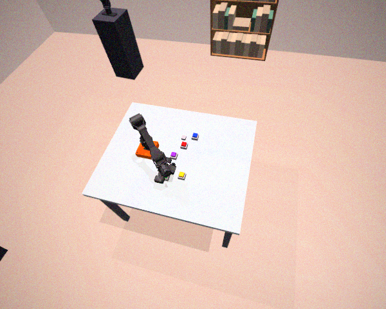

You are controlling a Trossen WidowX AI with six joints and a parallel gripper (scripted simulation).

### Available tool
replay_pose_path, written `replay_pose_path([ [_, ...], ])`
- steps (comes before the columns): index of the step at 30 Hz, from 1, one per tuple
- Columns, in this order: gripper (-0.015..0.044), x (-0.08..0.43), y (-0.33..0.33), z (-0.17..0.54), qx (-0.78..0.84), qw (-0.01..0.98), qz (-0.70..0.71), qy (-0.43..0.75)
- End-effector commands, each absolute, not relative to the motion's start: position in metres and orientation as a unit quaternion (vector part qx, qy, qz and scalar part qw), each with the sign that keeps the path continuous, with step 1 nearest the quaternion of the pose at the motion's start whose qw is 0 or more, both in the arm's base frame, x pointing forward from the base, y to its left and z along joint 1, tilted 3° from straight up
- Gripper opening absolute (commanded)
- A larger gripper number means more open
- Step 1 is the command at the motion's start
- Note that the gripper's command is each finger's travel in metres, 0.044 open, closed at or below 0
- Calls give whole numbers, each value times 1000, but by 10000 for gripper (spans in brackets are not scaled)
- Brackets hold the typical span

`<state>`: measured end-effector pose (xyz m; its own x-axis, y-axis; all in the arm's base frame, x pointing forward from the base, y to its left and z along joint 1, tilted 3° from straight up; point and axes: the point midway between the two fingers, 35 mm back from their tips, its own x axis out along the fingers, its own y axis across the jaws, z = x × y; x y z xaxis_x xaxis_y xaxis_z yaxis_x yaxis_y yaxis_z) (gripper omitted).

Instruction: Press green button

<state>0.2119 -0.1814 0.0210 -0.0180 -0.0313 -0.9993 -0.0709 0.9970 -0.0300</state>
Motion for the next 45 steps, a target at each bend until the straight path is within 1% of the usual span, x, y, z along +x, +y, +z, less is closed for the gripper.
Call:
replay_pose_path([
  [1, 20, 212, -181, 42, -37, 698, 15, 714],
  [7, 20, 212, -180, 53, -38, 698, 16, 715],
  [9, 72, 218, -174, 54, -38, 699, 16, 714],
  [12, 151, 245, -143, 59, -37, 701, 17, 712],
  [17, 283, 281, -79, 69, -35, 703, 19, 710],
  [21, 387, 297, -21, 76, -33, 704, 22, 709],
  [22, 400, 299, -6, 78, -32, 704, 22, 709],
  [26, 400, 300, 53, 86, -30, 704, 24, 709],
  [30, 400, 289, 111, 93, -28, 703, 26, 710],
  [38, 400, 236, 214, 107, -27, 699, 27, 714],
  [45, 400, 230, 221, 108, -27, 699, 27, 714],
])
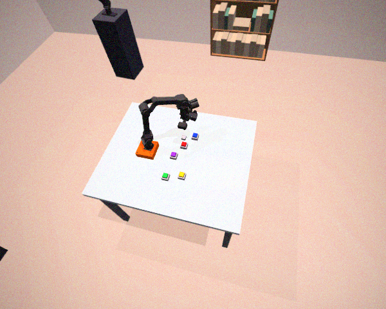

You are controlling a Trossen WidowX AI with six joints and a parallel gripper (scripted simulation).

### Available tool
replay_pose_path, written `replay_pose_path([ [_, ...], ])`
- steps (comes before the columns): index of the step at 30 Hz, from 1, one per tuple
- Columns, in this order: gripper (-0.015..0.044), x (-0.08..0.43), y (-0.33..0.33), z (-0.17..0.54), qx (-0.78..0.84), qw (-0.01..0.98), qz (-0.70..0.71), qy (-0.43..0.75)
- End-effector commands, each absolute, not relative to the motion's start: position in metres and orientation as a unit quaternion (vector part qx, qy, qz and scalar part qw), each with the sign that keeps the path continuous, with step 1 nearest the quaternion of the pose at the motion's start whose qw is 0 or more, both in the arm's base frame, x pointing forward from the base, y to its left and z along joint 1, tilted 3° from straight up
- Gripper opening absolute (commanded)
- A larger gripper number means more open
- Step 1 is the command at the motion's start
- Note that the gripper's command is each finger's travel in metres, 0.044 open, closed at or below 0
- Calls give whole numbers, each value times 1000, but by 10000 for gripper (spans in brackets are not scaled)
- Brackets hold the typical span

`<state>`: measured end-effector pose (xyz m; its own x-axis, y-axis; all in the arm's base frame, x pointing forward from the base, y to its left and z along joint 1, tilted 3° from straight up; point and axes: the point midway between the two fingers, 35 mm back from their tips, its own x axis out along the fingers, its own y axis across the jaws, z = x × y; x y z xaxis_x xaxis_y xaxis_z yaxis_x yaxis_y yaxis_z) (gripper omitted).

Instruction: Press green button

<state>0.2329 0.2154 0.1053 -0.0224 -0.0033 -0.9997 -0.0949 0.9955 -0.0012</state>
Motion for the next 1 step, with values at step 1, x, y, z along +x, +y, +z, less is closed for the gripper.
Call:
replay_pose_path([
  [1, 400, 230, 221, 108, -27, 699, 27, 714],
])
